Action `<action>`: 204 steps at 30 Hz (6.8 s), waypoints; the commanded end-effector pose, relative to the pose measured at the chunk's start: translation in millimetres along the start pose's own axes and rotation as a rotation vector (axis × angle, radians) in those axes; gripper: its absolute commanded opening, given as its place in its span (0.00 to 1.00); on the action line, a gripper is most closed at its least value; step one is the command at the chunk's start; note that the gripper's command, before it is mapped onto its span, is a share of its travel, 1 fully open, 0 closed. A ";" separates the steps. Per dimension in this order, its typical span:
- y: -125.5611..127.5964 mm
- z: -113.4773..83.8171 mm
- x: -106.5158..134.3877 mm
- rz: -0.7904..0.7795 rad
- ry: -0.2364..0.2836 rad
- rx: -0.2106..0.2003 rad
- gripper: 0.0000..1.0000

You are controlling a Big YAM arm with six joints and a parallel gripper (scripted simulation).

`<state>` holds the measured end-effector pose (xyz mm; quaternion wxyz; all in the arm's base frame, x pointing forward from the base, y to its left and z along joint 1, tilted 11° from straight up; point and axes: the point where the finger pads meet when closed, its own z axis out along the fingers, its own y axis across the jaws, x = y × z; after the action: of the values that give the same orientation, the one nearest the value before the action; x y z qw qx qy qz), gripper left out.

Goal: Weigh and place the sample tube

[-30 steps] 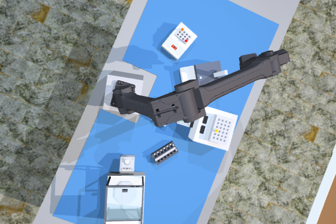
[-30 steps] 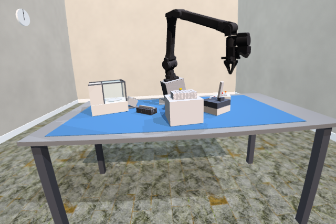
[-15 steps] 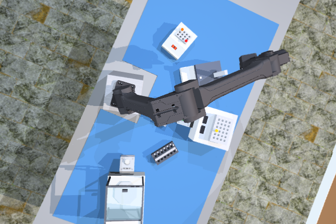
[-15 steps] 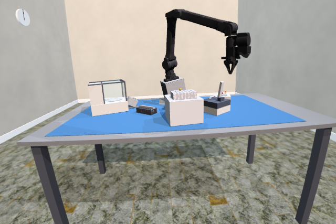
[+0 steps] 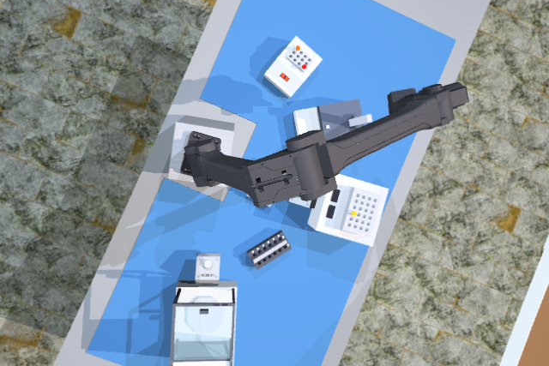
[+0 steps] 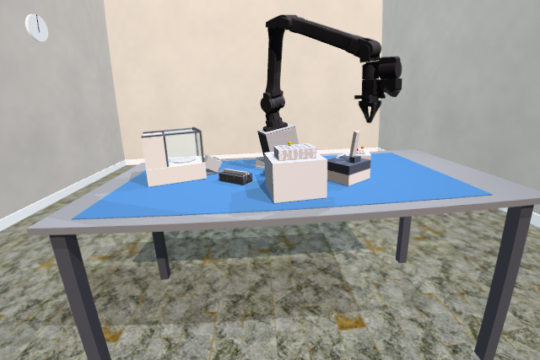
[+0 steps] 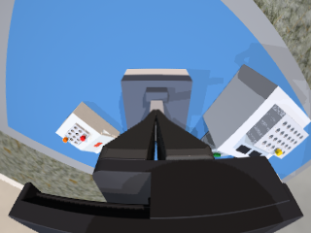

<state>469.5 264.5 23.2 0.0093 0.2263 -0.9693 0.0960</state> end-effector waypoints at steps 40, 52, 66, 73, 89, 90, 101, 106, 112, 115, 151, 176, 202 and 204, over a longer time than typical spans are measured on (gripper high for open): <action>-4.9 64.1 15.6 -0.004 0.001 0.001 0.00; -0.9 48.5 5.8 0.002 -0.031 -0.003 0.00; -0.9 48.5 5.8 0.002 -0.031 -0.003 0.00; -0.9 48.5 5.8 0.002 -0.031 -0.003 0.00; -0.9 48.5 5.8 0.002 -0.031 -0.003 0.00; -0.9 48.5 5.8 0.002 -0.031 -0.003 0.00; 3.2 43.7 27.2 -0.010 -0.039 -0.002 0.00; 4.3 43.1 31.0 -0.008 -0.040 -0.002 0.00; 2.8 42.6 39.4 0.002 -0.037 -0.002 0.00; 4.4 42.0 43.3 0.000 -0.039 -0.002 0.00; 3.8 38.1 86.2 0.000 -0.036 -0.004 0.00; -0.8 38.1 91.2 0.001 -0.029 -0.003 0.00; 3.7 -10.6 81.8 0.005 -0.064 -0.010 0.00; 3.7 -12.4 81.9 0.005 -0.065 -0.010 0.00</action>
<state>371.9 210.1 10.1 0.0153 0.2298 -0.9681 0.0988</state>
